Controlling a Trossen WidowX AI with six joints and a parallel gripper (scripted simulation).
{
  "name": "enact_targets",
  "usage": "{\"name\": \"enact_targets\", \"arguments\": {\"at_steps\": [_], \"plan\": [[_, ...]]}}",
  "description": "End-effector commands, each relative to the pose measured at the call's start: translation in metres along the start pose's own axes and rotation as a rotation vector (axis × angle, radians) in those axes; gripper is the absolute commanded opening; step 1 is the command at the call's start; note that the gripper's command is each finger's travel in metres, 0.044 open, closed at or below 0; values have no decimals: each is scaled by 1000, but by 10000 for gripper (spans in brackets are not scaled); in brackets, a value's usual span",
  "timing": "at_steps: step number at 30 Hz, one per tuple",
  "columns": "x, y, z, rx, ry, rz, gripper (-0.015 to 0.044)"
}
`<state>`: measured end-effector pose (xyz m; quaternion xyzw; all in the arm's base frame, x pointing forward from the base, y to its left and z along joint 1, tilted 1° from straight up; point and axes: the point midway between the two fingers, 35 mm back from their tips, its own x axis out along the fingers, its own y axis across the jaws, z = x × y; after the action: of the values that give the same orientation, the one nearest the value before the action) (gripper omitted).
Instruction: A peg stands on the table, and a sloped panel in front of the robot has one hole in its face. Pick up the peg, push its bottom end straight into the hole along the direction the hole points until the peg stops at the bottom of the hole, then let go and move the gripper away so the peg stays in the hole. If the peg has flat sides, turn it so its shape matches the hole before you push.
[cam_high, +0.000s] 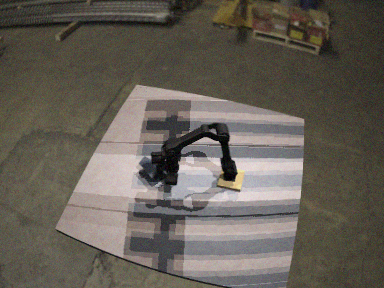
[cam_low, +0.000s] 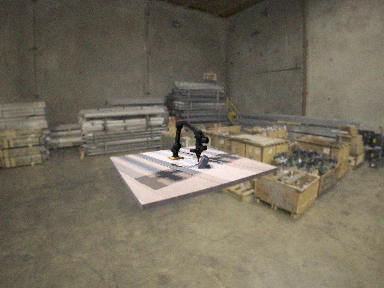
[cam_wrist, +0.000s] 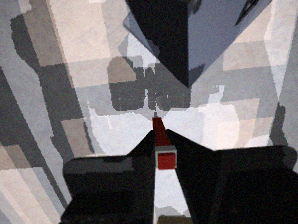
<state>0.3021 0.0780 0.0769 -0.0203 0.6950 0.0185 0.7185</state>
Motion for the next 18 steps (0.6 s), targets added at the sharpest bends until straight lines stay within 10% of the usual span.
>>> {"name": "enact_targets", "arguments": {"at_steps": [1, 18], "plan": [[-15, 1, 3, -1, -12, 3, 0], [-68, 0, 2, -1, -5, 5, 0]]}}
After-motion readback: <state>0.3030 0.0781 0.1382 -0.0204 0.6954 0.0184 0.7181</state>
